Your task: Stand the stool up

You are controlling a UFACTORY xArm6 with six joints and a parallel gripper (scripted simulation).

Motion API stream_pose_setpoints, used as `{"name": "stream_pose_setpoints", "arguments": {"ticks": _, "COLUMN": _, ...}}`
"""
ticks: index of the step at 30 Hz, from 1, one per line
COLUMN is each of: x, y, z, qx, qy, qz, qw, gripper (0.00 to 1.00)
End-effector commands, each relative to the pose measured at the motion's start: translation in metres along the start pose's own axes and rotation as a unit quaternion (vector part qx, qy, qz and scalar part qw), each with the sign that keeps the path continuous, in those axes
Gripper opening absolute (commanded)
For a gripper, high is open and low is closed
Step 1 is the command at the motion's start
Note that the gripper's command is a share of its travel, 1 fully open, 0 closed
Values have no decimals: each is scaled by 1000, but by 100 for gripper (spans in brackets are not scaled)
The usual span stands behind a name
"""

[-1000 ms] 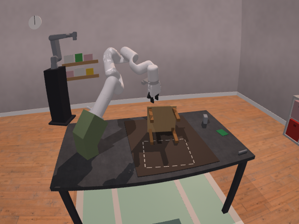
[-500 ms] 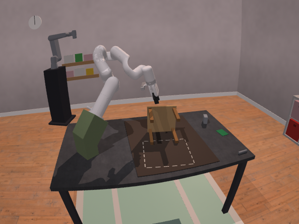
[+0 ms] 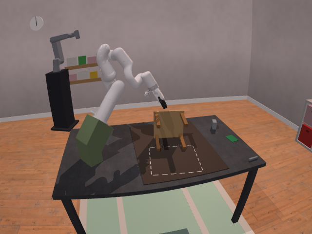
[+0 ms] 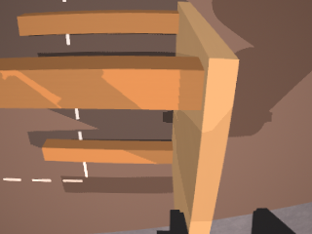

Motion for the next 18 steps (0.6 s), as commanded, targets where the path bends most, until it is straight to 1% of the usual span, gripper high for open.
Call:
{"name": "stream_pose_setpoints", "arguments": {"ticks": 1, "x": 0, "y": 1, "z": 0, "qx": 10, "qy": -7, "qz": 0, "qw": 1000, "gripper": 45}}
{"name": "stream_pose_setpoints", "arguments": {"ticks": 18, "x": 0, "y": 1, "z": 2, "qx": 9, "qy": -8, "qz": 0, "qw": 1000, "gripper": 45}}
Point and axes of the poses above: the point where the finger pads meet when closed, its own z axis out along the fingers, its own y axis across the jaws, x = y × z, the point moved 9 cm from there along -z, back along the fingers, and after that the axes turned 13 degrees about -z, right-handed, at the moved point
